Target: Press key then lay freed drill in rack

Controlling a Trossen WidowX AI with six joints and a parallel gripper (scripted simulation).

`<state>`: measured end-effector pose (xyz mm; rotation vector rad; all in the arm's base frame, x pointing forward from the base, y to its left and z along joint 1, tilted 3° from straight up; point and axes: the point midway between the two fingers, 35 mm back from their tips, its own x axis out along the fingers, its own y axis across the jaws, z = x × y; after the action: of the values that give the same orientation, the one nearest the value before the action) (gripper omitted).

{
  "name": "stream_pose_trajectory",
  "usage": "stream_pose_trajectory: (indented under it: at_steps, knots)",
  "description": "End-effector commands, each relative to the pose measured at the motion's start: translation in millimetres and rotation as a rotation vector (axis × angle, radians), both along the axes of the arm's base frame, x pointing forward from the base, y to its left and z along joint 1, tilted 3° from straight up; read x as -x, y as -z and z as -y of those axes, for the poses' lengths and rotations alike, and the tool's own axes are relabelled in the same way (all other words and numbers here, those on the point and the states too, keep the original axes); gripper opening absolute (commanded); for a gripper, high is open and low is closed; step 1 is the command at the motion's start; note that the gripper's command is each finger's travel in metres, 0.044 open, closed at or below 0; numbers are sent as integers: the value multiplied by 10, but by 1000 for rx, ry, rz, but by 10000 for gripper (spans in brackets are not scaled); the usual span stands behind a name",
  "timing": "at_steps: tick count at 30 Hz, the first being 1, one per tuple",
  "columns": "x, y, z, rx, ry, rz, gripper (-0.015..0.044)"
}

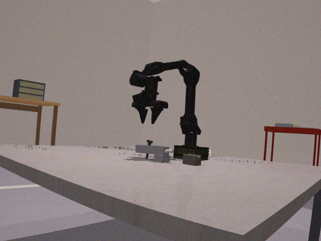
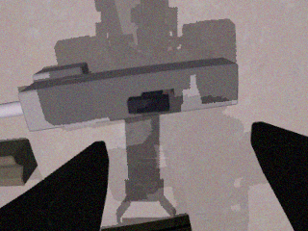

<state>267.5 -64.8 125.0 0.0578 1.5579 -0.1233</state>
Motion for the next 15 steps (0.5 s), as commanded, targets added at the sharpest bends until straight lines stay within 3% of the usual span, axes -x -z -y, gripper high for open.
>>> stream_pose_trajectory:
  at_steps: [1,7,13,15]
  knots:
    - [-66,146,-172,-4,-181,-18,420]
    - [-213,609,-989,-11,-975,-49,440]
    - [-132,917,-1544,-14,-1502,-70,440]
    - [-114,951,-1604,-15,-1560,-72,440]
